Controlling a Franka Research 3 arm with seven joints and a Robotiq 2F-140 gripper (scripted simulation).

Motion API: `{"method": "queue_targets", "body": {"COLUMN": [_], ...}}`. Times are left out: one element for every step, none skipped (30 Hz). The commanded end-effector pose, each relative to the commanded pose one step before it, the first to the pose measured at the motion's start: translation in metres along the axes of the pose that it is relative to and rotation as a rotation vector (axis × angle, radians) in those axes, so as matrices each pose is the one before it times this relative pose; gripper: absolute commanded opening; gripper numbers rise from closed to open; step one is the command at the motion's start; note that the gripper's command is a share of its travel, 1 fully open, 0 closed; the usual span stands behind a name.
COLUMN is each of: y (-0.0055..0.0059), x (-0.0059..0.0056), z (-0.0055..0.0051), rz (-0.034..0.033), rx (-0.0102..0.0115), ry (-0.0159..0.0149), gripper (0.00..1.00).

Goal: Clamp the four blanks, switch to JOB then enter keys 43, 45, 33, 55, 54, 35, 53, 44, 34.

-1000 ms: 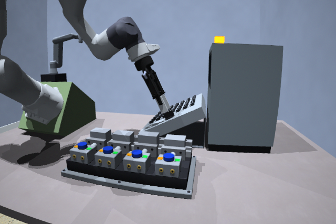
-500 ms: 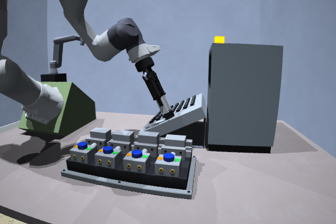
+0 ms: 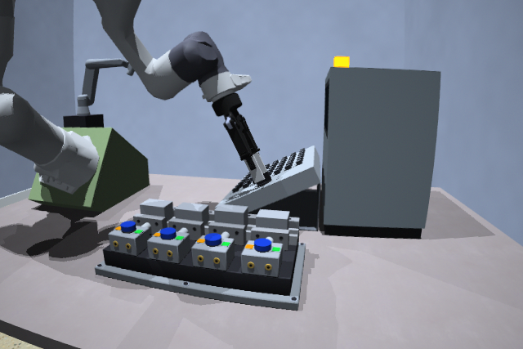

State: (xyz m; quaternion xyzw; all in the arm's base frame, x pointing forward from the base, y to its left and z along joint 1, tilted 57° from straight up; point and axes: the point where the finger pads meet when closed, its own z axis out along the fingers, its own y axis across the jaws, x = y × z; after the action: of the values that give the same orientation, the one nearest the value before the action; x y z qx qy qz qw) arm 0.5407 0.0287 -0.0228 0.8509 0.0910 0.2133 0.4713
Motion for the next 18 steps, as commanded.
{"method": "queue_targets", "body": {"y": [-0.00044,0.00000,0.00000,0.00000,0.00000,0.00000,0.00000,0.00000,0.00000,0.00000,0.00000,0.00000,0.00000,0.00000,0.00000,0.00000,0.00000,0.00000], "x": [0.00151,0.00000,0.00000,0.00000,0.00000,0.00000,0.00000,0.00000,0.00000,0.00000,0.00000,0.00000,0.00000,0.00000,0.00000,0.00000,0.00000,0.00000], "z": [0.00332,0.00061,0.00054,0.00048,0.00042,0.00035,0.00029,0.00023,0.00000,0.00000,0.00017,0.00012,0.00008,0.00004,0.00002,0.00000,0.00000,0.00000], "rz": [0.00624,0.00000,0.00000,0.00000,0.00000,0.00000,0.00000,0.00000,0.00000,0.00000,0.00000,0.00000,0.00000,0.00000,0.00000,0.00000,0.00000,0.00000], "rx": [0.00258,0.00000,0.00000,0.00000,0.00000,0.00000,0.00000,0.00000,0.00000,0.00000,0.00000,0.00000,0.00000,0.00000,0.00000,0.00000,0.00000,0.00000], "ry": [0.00303,0.00000,0.00000,0.00000,0.00000,0.00000,0.00000,0.00000,0.00000,0.00000,0.00000,0.00000,0.00000,0.00000,0.00000,0.00000,0.00000,0.00000], "gripper": [0.33,0.33,0.33,0.33,0.33,0.33,0.33,0.33,0.33,0.33,0.33,0.33,0.33,0.33,0.33,0.33,0.33,0.33]}}
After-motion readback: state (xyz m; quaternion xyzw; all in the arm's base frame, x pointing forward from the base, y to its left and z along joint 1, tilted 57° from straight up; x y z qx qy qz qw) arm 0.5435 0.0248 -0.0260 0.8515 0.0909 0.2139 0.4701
